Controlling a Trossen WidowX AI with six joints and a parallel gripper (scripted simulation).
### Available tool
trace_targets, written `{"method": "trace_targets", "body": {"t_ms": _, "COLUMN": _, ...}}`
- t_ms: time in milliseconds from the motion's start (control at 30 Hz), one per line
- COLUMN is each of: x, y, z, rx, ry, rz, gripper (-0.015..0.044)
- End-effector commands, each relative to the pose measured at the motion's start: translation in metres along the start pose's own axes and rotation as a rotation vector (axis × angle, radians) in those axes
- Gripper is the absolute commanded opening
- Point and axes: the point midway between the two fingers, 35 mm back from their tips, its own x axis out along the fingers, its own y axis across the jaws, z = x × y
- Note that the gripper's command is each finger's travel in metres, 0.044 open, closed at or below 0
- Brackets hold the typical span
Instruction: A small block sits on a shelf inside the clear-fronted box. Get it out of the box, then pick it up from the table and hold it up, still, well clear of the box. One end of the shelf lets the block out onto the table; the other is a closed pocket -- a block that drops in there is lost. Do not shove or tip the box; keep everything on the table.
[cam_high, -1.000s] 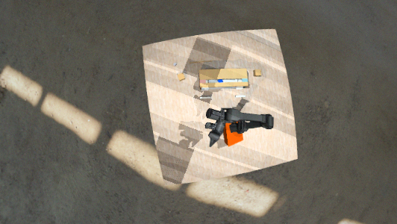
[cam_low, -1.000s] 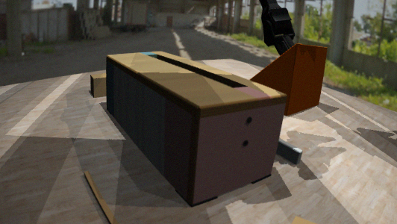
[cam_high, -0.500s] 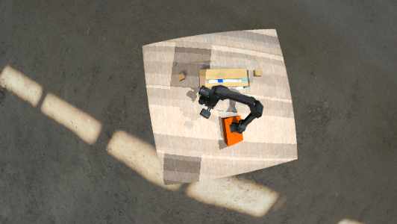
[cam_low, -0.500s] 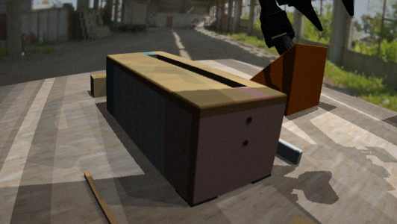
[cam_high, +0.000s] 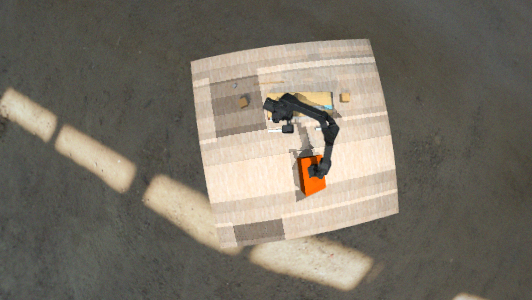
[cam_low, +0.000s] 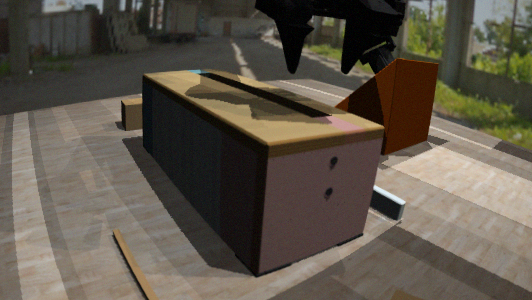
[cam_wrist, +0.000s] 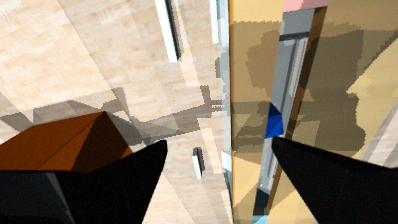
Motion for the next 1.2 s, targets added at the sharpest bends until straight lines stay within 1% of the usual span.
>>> {"method": "trace_targets", "body": {"t_ms": 0, "x": 0.005, "y": -0.012, "z": -0.003, "rx": -0.066, "ry": 0.055, "rz": -0.045, "gripper": 0.04}}
{"method": "trace_targets", "body": {"t_ms": 300, "x": 0.007, "y": -0.012, "z": -0.002, "rx": -0.066, "ry": 0.054, "rz": -0.045, "gripper": 0.04}}
{"method": "trace_targets", "body": {"t_ms": 1167, "x": 0.047, "y": -0.015, "z": 0.013, "rx": -0.068, "ry": 0.055, "rz": -0.045, "gripper": 0.04}}
